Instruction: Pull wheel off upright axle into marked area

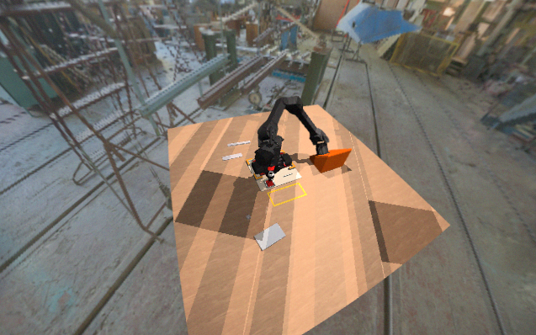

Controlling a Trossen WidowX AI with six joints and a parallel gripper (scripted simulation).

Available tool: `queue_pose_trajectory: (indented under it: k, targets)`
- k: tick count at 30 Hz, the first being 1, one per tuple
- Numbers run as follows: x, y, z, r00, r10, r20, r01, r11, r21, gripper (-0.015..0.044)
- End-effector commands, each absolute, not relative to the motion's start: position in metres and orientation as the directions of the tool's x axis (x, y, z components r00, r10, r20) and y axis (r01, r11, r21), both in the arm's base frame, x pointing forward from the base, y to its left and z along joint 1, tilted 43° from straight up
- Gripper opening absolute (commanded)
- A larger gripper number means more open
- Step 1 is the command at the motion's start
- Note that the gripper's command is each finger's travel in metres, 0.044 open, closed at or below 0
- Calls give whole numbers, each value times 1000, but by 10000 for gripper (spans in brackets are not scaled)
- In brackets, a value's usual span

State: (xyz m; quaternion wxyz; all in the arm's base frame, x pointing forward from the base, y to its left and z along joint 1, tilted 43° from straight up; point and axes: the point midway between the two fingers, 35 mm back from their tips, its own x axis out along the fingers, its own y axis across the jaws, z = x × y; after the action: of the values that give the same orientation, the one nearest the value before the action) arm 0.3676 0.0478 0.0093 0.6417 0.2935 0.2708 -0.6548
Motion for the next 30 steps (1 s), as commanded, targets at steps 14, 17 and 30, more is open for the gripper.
queue_pose_trajectory:
  k: [14,17,30]
  targets:
    - [347,97,4,2,-673,-740,999,-26,27,0]
    - [335,113,-9,1,-671,-741,999,-28,27,0]
    - [309,134,-36,-2,-673,-740,999,-34,28,0]
